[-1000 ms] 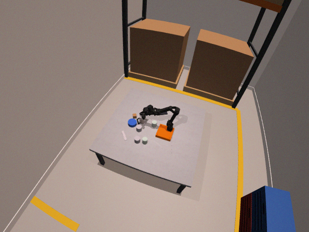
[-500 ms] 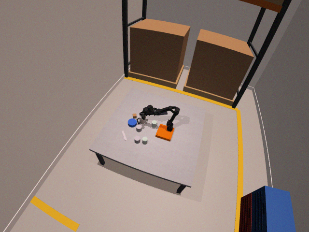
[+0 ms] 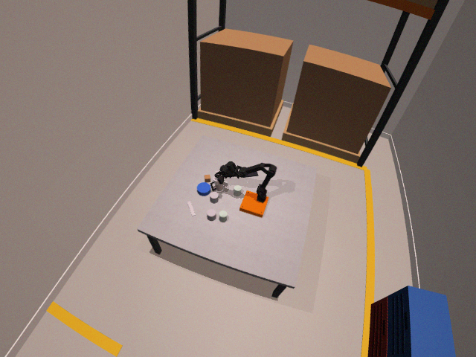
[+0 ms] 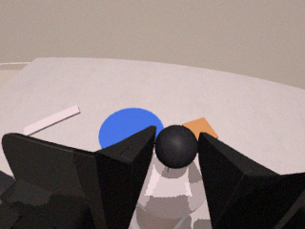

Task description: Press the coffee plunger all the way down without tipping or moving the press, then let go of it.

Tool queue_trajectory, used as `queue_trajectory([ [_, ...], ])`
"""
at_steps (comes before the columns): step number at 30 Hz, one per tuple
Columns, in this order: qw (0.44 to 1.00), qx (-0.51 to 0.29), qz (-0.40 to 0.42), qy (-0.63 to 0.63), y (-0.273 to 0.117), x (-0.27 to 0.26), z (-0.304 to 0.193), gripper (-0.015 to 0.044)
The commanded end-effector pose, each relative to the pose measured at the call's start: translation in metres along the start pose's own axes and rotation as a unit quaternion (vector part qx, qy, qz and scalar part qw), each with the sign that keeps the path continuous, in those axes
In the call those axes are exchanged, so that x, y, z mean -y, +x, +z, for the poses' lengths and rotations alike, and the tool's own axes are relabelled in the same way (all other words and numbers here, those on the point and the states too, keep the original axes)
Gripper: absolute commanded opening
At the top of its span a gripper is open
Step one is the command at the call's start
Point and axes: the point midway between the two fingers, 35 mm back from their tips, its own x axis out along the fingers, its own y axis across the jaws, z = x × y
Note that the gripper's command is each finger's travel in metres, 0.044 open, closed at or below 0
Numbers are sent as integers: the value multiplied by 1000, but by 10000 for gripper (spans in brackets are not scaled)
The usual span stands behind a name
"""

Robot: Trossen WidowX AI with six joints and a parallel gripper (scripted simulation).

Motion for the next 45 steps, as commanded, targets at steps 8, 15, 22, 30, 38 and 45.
queue_trajectory([
  [8,1000,-14,0,-3,4,0,-7,117],
  [15,1000,-14,0,-3,5,0,-6,117],
  [22,1000,-2,0,0,2,0,0,117],
  [30,1000,-2,0,0,2,0,0,196],
  [38,1000,-2,0,0,2,0,0,406],
  [45,1000,-4,0,-1,-8,0,10,440],
])
